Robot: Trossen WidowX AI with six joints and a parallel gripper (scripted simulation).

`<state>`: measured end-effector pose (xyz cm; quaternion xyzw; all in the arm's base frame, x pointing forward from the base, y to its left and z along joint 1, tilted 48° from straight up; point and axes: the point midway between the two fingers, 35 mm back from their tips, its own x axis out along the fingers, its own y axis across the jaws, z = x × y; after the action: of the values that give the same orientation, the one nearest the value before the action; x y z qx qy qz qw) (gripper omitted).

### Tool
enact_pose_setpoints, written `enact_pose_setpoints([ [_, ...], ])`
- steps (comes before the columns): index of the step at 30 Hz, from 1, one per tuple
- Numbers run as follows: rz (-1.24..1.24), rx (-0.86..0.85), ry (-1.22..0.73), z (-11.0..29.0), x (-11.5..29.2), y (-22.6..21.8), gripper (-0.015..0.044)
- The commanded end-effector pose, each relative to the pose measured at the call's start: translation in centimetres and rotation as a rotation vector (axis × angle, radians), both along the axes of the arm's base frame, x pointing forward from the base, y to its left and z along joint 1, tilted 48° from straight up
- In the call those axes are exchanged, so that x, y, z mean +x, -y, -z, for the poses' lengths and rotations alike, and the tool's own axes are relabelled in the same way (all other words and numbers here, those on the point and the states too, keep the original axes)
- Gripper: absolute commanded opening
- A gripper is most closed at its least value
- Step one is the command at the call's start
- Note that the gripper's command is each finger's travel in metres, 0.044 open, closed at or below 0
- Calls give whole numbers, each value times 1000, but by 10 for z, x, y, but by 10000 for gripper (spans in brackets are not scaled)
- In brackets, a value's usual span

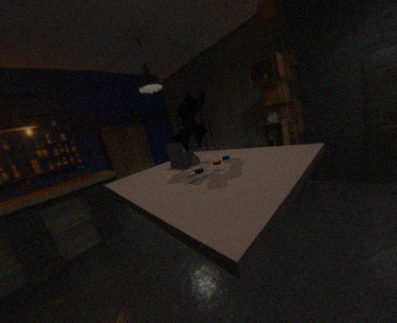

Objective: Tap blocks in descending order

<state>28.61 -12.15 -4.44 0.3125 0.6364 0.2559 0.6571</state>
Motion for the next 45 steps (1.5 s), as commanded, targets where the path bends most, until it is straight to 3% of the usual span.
enact_pose_setpoints([
  [1,-1,2,5,-9,2,-6,400],
  [10,-1,9,3,-103,0,-94,400],
  [34,-1,9,3,-106,1,-97,400],
  [41,-1,12,4,-187,14,-169,400],
  [45,-2,14,4,-191,13,-172,400],
])
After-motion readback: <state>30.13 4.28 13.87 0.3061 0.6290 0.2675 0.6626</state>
